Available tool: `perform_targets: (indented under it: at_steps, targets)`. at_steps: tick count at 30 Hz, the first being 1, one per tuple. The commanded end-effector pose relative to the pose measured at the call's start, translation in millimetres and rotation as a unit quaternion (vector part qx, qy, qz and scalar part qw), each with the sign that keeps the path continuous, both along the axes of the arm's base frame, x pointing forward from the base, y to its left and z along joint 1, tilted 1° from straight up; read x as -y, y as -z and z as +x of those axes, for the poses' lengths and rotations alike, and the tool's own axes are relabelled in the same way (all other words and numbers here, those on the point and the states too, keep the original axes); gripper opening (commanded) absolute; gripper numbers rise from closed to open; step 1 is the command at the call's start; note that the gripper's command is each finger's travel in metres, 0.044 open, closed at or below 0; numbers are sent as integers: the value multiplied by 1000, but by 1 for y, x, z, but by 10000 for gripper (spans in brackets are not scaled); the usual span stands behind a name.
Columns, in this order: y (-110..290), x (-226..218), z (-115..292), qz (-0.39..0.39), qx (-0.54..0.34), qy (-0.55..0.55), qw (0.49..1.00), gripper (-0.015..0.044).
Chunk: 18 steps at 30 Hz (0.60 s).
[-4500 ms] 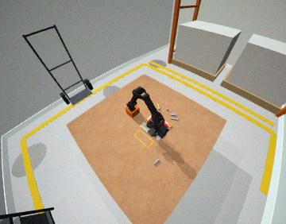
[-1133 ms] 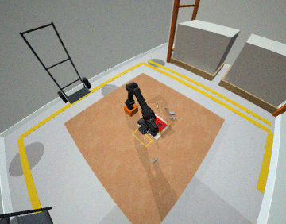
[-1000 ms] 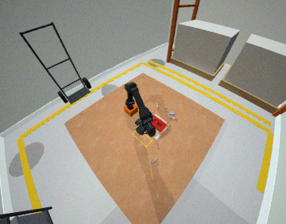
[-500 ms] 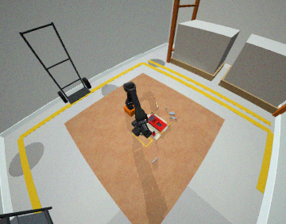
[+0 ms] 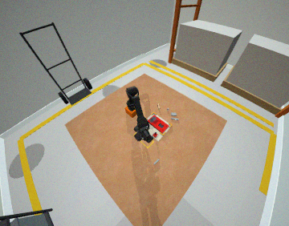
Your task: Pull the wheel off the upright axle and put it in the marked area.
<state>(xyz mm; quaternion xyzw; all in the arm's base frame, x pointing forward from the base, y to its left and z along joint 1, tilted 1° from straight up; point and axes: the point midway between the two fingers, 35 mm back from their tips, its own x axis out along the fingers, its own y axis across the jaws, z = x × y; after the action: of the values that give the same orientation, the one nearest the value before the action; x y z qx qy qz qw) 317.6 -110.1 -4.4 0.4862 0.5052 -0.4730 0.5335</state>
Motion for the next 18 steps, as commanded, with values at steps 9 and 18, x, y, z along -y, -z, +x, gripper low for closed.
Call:
perform_targets:
  at_steps: [9, 18]
  targets:
    - [18, -1, -3, 2, -5, 0, 1000, 105]
    - [4, -1, -3, 2, -4, -1, 1000, 300]
